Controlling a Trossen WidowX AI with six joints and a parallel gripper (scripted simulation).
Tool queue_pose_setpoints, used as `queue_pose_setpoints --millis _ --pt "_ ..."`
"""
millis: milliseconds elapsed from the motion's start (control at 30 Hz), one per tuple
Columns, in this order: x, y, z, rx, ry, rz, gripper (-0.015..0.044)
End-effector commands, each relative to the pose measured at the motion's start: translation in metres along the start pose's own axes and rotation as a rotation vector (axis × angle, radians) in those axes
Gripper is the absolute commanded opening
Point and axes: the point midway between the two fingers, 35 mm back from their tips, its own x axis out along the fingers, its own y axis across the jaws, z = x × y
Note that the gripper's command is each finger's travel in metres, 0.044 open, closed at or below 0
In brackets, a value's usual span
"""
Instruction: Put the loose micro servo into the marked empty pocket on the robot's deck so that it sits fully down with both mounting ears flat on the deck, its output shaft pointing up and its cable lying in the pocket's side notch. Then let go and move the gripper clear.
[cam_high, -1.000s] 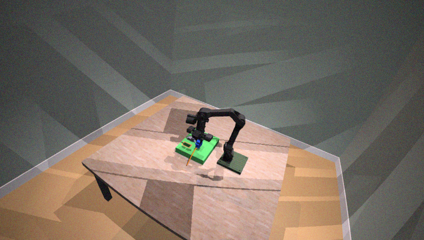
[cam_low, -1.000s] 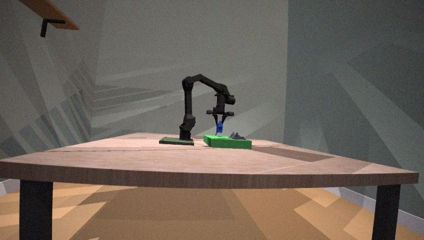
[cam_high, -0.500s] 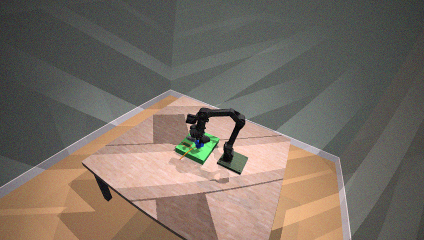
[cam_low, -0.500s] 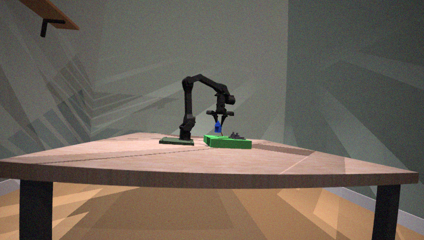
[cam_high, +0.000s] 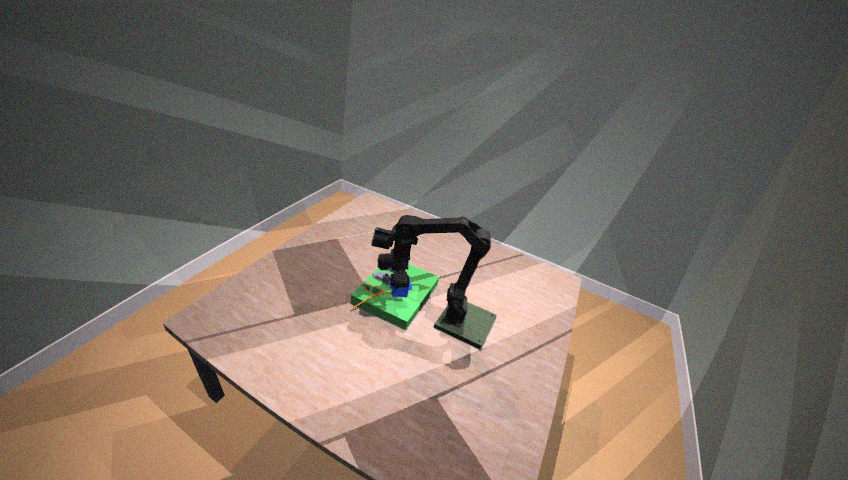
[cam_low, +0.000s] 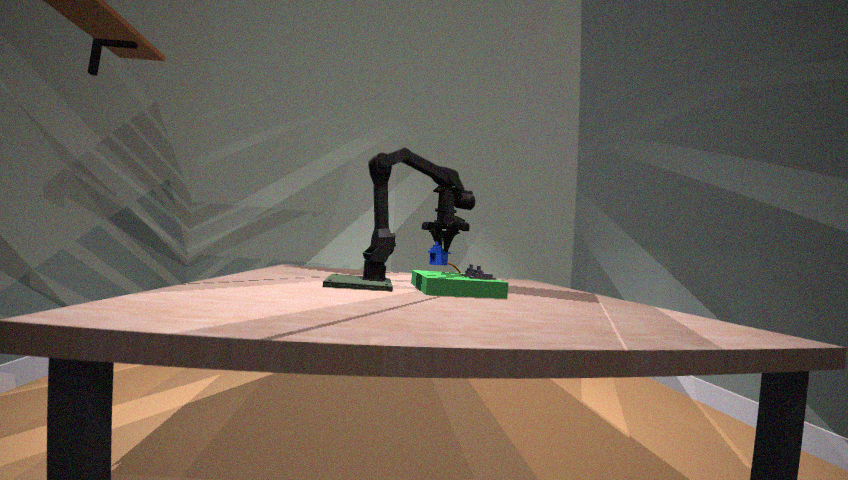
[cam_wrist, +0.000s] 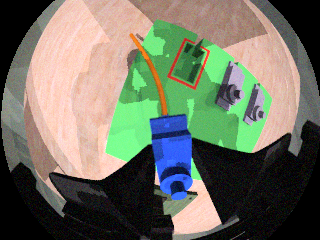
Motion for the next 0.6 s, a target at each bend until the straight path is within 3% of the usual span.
queue_pose_setpoints --millis 0,367,567 --pt "-0.0005 -0.0009 -0.0004 0.118 0.000 -0.006 0.0000" --pt "-0.0005 -0.0009 -0.0004 0.492 -0.001 -0.006 0.0000" --pt "-0.0005 -0.0012 0.0002 0.515 -0.001 -0.006 0.0000"
